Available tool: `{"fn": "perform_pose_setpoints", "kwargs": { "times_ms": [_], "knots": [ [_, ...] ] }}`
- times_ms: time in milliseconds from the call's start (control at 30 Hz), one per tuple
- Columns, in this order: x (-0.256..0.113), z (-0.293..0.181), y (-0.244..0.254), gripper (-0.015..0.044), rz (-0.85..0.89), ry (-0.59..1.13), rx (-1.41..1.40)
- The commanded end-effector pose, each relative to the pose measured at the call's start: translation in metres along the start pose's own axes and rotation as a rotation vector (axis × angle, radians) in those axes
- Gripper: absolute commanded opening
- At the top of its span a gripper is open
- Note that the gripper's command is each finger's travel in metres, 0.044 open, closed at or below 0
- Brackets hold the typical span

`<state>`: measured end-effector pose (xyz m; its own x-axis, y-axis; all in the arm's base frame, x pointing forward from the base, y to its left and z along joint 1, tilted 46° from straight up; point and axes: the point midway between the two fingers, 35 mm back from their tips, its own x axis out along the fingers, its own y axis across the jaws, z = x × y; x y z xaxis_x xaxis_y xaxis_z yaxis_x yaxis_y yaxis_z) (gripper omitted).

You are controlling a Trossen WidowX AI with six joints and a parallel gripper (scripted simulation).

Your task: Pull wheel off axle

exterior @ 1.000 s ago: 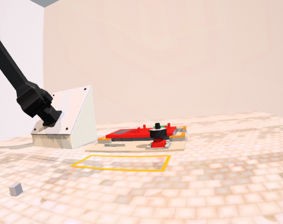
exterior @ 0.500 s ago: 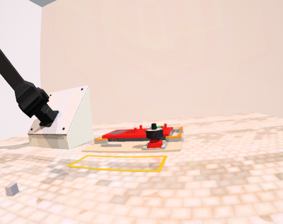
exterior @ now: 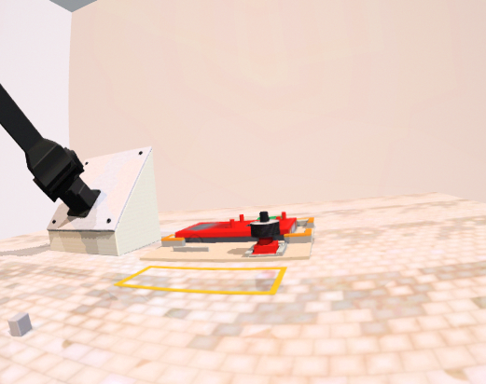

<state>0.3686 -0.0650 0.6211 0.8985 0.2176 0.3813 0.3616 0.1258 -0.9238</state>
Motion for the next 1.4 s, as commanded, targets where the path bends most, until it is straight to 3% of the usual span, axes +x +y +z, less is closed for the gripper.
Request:
{"fn": "perform_pose_setpoints", "kwargs": {
  "times_ms": [0, 367, 700, 1067, 1367],
  "knots": [
    [0.021, -0.008, 0.052, 0.03, 0.096, 0.031, 0.142],
    [0.045, -0.016, 0.18, 0.03, 0.361, 0.247, 0.567],
    [0.032, 0.004, 0.312, 0.03, 0.632, 0.568, 0.872],
    [-0.027, 0.044, 0.434, 0.03, 0.878, 1.014, 0.979],
    [-0.104, 0.079, 0.503, 0.03, 0.978, 1.415, 0.832]
  ]
}}
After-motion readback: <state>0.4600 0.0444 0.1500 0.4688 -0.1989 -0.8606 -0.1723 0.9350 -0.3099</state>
